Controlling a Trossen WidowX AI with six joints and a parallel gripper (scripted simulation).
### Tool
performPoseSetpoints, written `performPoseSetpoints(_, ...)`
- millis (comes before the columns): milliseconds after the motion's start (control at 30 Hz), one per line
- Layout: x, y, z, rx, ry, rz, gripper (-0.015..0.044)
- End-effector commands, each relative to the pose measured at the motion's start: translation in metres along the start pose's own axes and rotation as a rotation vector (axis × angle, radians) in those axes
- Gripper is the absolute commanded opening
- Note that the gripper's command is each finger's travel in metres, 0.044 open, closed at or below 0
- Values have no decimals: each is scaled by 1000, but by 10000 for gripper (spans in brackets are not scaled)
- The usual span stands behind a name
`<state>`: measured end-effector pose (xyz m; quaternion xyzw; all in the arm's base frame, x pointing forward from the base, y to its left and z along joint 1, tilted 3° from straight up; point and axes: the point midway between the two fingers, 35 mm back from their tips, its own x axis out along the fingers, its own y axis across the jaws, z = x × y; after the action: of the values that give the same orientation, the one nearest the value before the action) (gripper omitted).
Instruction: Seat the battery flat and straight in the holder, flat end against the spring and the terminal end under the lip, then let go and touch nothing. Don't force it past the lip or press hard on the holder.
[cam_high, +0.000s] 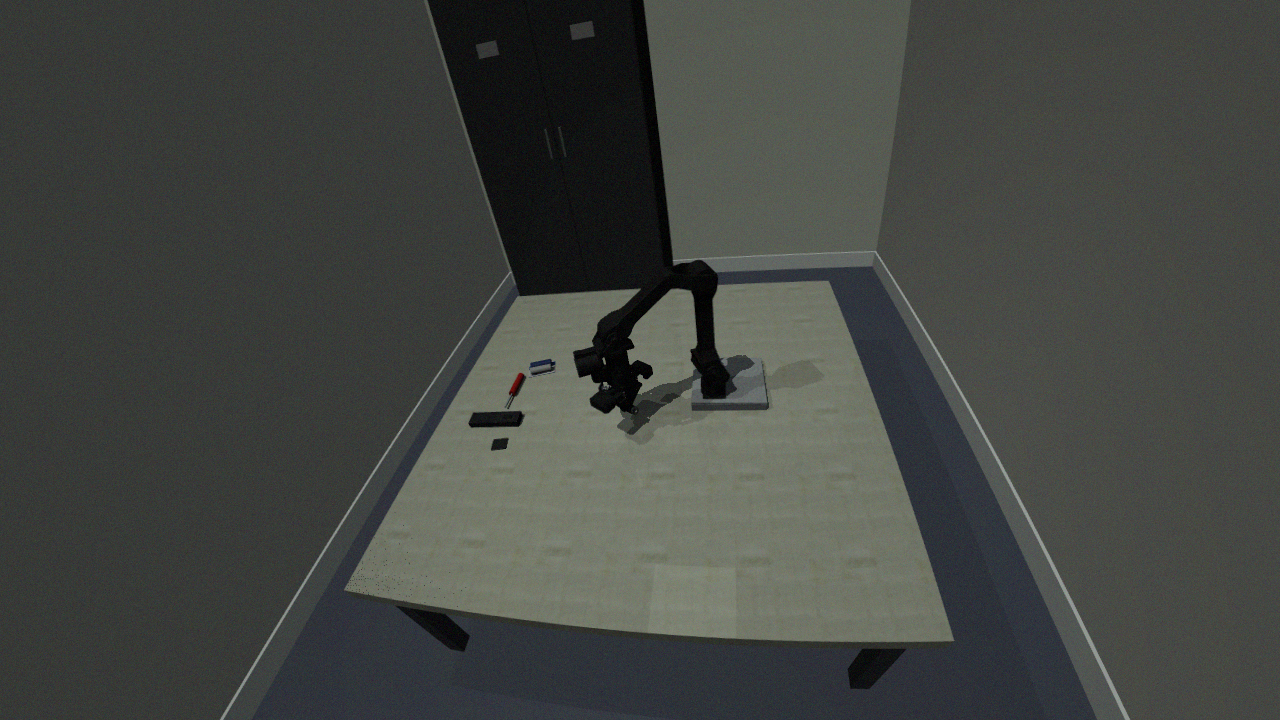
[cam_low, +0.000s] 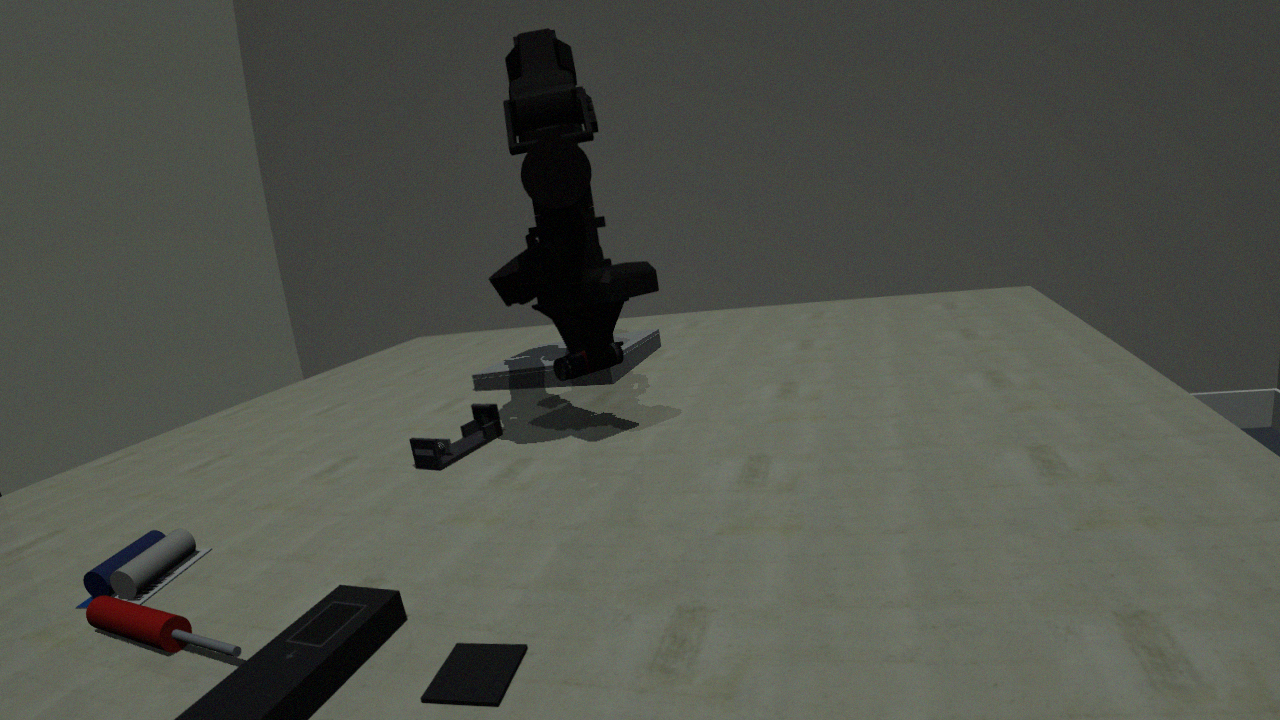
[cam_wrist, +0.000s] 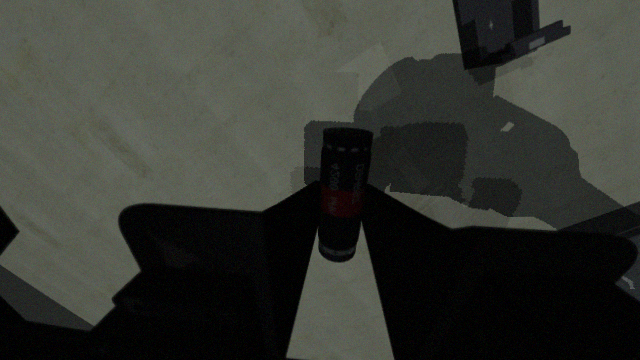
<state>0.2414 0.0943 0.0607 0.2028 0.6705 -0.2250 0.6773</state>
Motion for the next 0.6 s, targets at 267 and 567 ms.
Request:
performPoseSetpoints(267,-12,-35,75,-264,-11,-2,75)
performPoseSetpoints(567,-19,-74,120,-465,-11,-3,75)
